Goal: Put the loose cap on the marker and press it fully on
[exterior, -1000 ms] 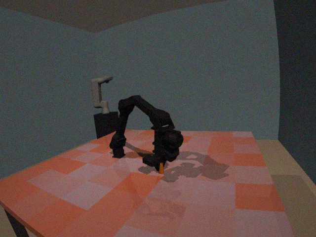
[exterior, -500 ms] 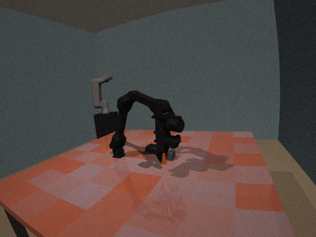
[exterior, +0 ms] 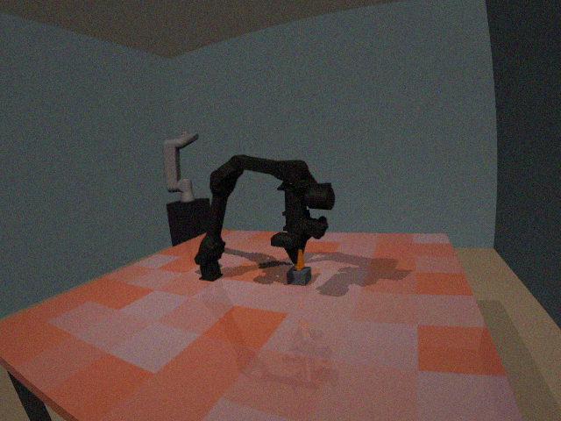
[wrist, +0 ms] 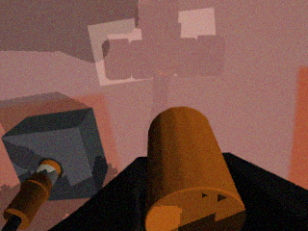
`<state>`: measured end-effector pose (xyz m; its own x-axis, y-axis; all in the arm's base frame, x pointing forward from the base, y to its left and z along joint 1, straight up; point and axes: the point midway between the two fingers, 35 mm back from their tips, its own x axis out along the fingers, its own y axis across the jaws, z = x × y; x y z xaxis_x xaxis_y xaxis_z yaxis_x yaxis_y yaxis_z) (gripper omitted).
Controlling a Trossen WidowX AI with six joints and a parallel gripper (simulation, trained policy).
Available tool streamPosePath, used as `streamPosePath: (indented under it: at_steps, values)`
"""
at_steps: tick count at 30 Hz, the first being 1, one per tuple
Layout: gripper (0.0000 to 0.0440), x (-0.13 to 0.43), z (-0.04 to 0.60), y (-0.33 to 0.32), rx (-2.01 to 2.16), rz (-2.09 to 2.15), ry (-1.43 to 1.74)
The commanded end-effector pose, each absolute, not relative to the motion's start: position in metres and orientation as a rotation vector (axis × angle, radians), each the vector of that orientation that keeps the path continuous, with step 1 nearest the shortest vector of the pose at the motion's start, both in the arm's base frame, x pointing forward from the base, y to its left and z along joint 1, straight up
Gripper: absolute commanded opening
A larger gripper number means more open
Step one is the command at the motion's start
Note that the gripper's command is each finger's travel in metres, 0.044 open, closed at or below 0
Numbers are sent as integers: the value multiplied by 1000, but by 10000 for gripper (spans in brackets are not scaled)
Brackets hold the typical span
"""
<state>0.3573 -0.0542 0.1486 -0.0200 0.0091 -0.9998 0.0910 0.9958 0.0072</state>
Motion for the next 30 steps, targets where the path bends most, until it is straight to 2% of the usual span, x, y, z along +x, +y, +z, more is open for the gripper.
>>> streamPosePath:
  at_steps: [1, 16, 30]
  values:
    - [37, 356, 158, -42, 78, -56, 1583]
    - [4, 331, 177, 25, 22, 15, 1629]
    - [0, 319, 168, 42, -8, 31, 1669]
